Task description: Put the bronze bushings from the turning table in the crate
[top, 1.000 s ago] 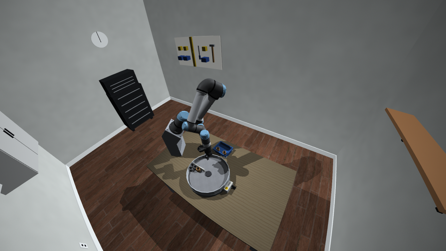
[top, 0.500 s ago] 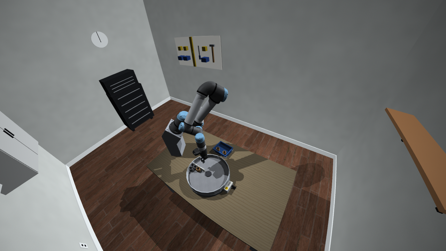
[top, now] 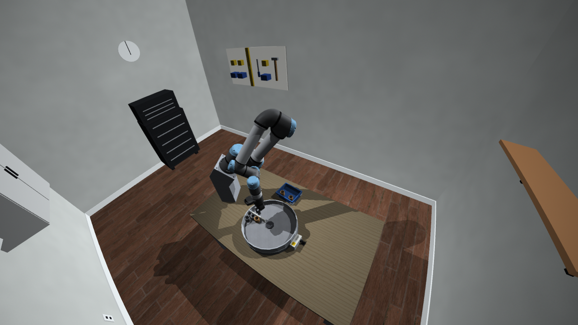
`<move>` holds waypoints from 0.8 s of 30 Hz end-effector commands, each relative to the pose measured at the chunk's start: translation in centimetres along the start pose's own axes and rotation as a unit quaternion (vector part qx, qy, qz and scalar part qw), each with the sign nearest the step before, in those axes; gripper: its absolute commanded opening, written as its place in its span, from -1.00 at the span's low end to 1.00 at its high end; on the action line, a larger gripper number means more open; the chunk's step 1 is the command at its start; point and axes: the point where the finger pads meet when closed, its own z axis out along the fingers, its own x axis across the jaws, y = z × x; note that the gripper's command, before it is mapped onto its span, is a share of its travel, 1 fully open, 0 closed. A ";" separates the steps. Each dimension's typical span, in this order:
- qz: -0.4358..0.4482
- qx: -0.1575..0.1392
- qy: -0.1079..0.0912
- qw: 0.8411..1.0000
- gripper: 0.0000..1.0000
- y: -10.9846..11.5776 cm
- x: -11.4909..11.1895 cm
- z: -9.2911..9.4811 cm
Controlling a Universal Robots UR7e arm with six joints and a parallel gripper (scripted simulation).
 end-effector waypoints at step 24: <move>0.000 -0.002 0.000 1.000 -0.10 -2.7 -0.1 1.9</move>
